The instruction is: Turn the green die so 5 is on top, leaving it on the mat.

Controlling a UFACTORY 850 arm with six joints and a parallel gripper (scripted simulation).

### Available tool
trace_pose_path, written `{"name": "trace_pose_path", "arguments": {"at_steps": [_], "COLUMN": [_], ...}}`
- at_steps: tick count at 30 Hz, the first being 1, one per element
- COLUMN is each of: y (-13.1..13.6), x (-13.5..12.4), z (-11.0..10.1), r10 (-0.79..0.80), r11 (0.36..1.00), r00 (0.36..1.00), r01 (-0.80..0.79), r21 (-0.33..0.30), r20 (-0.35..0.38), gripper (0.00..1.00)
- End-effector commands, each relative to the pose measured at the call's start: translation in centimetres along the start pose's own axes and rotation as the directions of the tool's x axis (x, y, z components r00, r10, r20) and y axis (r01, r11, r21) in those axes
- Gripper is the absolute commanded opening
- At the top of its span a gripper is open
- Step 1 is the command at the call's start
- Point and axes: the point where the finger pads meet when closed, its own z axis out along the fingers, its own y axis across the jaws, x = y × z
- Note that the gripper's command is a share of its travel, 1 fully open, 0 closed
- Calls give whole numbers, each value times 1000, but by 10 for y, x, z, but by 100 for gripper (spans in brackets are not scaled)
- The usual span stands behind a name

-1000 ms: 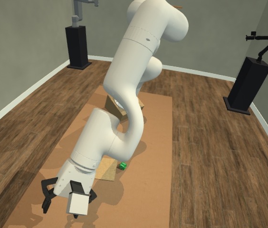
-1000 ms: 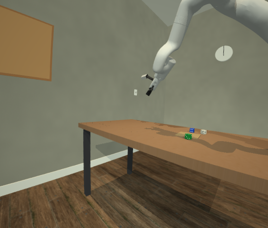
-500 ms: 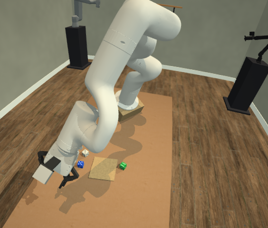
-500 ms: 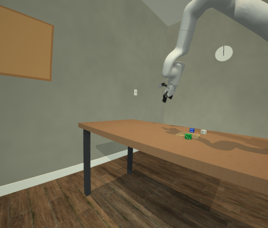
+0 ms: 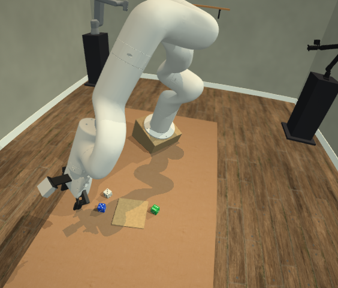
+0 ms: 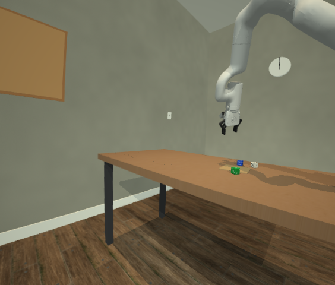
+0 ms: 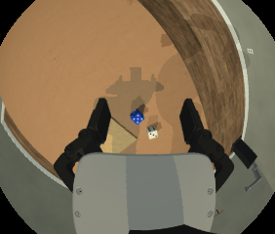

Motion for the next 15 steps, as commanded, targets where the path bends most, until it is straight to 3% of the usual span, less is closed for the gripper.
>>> {"name": "trace_pose_path", "arguments": {"at_steps": [1, 7, 15], "y": [21, 49, 76], "x": [-21, -61, -109], "z": [4, 10, 11], "r10": [117, 318, 558], "r11": [993, 948, 826], "r00": [991, 934, 785], "r01": [-117, -317, -556], "r21": [-4, -32, -93], "r20": [63, 161, 268], "gripper": [100, 100, 100]}}
